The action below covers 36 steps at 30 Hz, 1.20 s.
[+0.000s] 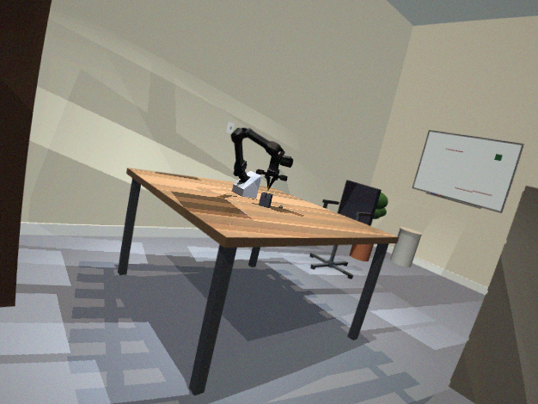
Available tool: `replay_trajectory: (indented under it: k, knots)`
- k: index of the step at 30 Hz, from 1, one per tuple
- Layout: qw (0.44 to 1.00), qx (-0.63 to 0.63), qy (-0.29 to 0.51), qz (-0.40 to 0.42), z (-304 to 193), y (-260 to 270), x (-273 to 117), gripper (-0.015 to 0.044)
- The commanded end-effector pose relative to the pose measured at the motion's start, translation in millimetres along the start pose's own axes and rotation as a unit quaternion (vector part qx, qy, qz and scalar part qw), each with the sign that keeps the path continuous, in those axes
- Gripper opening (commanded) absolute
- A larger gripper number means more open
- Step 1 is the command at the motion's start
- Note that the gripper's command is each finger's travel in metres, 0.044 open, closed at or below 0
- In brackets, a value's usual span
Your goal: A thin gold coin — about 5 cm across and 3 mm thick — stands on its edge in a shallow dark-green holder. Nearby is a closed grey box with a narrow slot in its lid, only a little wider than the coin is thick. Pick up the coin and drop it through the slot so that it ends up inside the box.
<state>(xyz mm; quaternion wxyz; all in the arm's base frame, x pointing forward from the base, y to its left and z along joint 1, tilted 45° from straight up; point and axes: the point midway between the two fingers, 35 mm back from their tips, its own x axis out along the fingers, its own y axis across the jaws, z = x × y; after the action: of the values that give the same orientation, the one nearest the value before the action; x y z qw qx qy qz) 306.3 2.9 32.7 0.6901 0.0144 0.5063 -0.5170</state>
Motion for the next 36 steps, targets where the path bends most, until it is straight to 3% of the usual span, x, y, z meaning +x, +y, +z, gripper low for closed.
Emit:
replay_trajectory:
  k: [1,36]
  knots:
    - [1.0,0.0,0.0,0.0,0,1,0,0.0]
    - [1.0,-0.002,0.0,-0.001,0,0,18,0.0]
